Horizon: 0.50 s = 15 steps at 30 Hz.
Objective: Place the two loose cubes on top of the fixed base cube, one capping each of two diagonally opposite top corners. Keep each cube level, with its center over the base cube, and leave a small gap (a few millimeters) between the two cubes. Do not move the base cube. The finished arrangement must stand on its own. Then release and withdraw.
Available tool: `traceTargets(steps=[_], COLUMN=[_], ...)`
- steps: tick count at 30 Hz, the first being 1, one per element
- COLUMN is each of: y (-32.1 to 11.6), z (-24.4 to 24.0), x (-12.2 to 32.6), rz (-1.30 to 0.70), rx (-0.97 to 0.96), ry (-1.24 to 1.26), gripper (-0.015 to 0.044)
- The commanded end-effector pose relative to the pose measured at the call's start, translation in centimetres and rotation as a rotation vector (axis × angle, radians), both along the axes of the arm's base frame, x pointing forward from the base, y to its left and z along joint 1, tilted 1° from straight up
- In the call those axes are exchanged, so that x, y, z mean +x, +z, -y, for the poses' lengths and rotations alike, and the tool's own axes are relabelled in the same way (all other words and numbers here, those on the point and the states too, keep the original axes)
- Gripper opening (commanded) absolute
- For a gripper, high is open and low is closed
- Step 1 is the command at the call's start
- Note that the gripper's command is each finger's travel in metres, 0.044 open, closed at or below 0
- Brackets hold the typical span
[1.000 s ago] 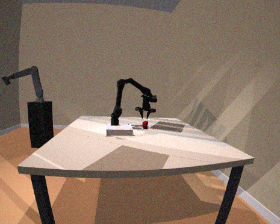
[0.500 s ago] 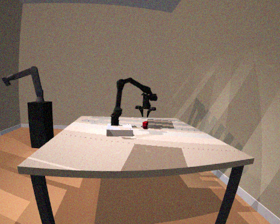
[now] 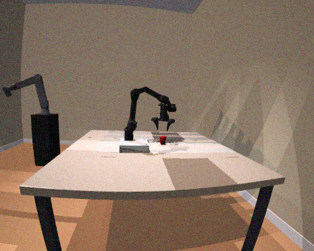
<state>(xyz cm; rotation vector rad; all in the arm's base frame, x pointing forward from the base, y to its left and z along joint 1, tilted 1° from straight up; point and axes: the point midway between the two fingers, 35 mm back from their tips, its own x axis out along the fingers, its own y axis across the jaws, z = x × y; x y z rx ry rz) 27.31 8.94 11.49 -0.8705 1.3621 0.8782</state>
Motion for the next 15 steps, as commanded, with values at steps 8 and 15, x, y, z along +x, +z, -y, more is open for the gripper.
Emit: traceTargets(steps=[8,15], y=[0.4,0.5], z=[-11.1,-12.8], x=[-3.7,-4.7], rz=[-0.004,-0.005], rx=[0.009,0.011], ry=[0.001,0.001], gripper=[0.04,0.04])
